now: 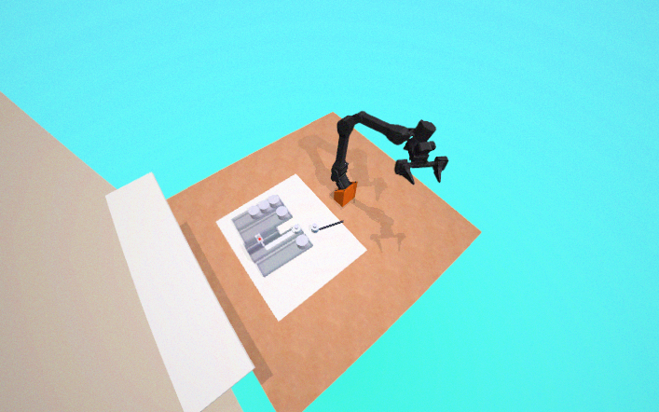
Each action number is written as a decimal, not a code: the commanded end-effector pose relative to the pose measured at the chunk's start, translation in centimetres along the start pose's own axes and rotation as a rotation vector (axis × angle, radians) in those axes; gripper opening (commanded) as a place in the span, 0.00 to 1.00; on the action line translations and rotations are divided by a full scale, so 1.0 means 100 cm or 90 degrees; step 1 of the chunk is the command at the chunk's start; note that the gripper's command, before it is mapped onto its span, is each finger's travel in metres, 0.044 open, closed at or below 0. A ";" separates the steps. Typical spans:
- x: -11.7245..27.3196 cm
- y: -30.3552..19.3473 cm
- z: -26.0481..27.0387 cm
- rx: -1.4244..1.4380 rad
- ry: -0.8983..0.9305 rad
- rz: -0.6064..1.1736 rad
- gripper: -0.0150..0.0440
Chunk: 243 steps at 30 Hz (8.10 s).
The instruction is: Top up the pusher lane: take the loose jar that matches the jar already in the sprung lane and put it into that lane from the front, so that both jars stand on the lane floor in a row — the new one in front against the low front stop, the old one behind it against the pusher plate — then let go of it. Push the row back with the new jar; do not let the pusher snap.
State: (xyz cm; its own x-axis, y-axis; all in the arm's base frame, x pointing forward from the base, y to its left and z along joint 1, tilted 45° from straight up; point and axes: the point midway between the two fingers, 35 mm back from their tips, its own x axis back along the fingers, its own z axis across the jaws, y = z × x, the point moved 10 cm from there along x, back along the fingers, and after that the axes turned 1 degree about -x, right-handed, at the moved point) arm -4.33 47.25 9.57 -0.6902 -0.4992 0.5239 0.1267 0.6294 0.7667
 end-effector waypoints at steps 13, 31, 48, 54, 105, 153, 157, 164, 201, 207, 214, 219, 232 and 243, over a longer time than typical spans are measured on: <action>-0.106 -0.052 -0.188 -0.094 -0.227 0.313 1.00; -0.089 -0.176 -0.389 -0.329 -0.472 0.738 1.00; -0.050 -0.240 -0.438 -0.424 -0.539 0.883 1.00; -0.049 -0.251 -0.440 -0.423 -0.539 0.883 1.00; -0.050 -0.279 -0.446 -0.423 -0.539 0.882 0.25; -0.028 -0.259 -0.499 -0.453 -0.572 0.868 0.25; -0.029 -0.259 -0.499 -0.453 -0.572 0.868 0.25; -0.030 -0.259 -0.501 -0.453 -0.572 0.868 0.25; -0.037 -0.258 -0.513 -0.454 -0.573 0.868 0.25; -0.039 -0.258 -0.515 -0.454 -0.573 0.868 0.25; -0.040 -0.258 -0.517 -0.454 -0.573 0.868 0.25; -0.041 -0.257 -0.519 -0.454 -0.573 0.867 0.25; -0.044 -0.257 -0.523 -0.454 -0.573 0.867 0.25; -0.045 -0.256 -0.527 -0.454 -0.573 0.867 0.25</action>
State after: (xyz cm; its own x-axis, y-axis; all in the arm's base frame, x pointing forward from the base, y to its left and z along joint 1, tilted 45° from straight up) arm 32.41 2.07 6.81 0.0697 0.7018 0.7089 0.9738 -0.2021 0.1043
